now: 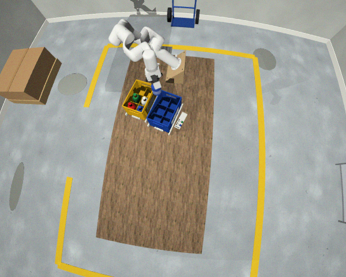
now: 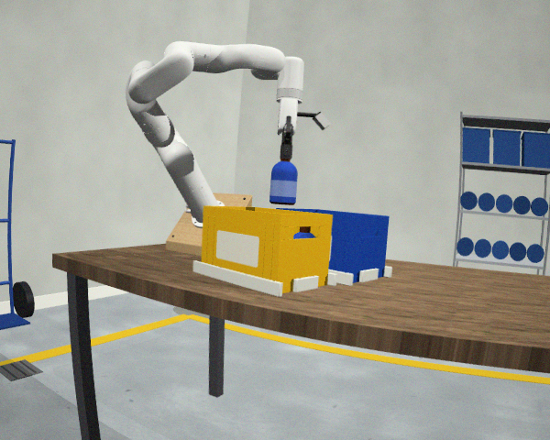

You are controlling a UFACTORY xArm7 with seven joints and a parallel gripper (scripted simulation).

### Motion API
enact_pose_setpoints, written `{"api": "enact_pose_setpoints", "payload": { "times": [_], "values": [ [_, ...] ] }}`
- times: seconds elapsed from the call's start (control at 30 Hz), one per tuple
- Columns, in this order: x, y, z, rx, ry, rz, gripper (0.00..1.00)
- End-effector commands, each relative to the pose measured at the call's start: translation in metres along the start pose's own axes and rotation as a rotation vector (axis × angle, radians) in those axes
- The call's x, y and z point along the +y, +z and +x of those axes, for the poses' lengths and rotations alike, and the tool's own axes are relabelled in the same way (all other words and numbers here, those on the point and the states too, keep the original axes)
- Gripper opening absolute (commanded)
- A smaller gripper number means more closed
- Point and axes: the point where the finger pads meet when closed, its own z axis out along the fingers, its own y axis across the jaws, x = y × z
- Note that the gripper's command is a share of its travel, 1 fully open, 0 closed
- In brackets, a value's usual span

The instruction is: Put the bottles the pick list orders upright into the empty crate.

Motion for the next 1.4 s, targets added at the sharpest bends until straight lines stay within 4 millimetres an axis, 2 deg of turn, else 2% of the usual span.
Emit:
{"api": "enact_pose_setpoints", "payload": {
  "times": [0.0,0.9,1.37],
  "values": [
    [-0.005,-0.002,0.008,0.005,-0.001,-0.001,0.00],
    [-0.035,-0.002,0.050,0.005,-0.001,0.000,0.00],
    [-0.037,-0.002,0.053,0.005,-0.001,0.000,0.00]
  ]
}}
